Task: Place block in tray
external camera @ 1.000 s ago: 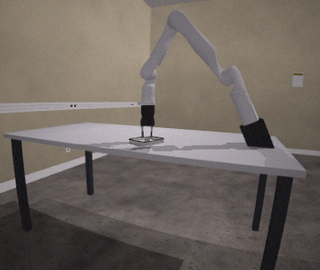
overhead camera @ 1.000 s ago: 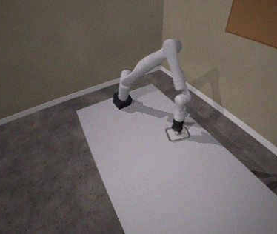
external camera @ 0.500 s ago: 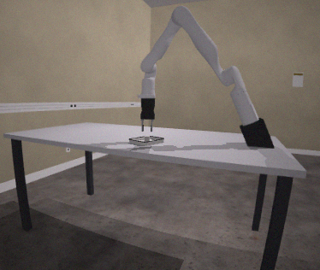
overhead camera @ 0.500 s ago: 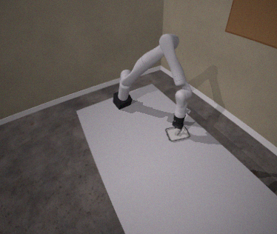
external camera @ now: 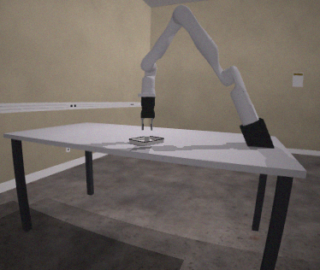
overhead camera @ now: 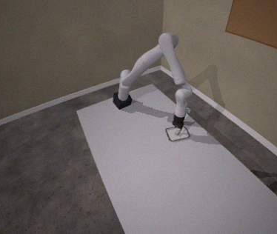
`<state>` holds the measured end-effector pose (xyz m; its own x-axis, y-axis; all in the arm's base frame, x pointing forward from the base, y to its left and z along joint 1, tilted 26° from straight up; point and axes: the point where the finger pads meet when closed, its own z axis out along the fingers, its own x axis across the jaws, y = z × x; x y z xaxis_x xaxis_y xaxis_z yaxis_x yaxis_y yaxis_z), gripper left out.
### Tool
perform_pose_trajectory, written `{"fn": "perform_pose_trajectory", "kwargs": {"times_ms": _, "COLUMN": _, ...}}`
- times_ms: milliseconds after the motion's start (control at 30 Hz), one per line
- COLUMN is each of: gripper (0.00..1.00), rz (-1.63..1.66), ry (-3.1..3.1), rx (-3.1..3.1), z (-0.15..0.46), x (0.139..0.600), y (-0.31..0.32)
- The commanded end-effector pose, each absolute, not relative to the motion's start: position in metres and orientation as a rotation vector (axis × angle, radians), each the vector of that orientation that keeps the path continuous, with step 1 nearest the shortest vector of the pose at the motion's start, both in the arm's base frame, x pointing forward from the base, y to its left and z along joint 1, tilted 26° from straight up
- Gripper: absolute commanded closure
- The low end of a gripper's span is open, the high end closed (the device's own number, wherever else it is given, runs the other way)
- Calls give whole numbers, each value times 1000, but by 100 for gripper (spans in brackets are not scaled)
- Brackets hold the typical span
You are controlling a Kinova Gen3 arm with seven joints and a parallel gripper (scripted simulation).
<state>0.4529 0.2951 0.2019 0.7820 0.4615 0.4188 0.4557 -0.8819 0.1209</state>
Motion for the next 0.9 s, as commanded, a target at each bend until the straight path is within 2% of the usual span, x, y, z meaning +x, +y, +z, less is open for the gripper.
{"fn": "perform_pose_trajectory", "kwargs": {"times_ms": 0, "gripper": 14, "rz": 701, "ry": 760, "rx": 2954, "z": 202, "x": 452, "y": 295}}
{"fn": "perform_pose_trajectory", "kwargs": {"times_ms": 200, "gripper": 14, "rz": 698, "ry": 763, "rx": 2953, "z": 189, "x": 428, "y": 278}}
{"fn": "perform_pose_trajectory", "kwargs": {"times_ms": 467, "gripper": 14, "rz": 697, "ry": 764, "rx": 2953, "z": 151, "x": 358, "y": 231}}
{"fn": "perform_pose_trajectory", "kwargs": {"times_ms": 867, "gripper": 14, "rz": 698, "ry": 764, "rx": 2950, "z": 128, "x": 313, "y": 201}}
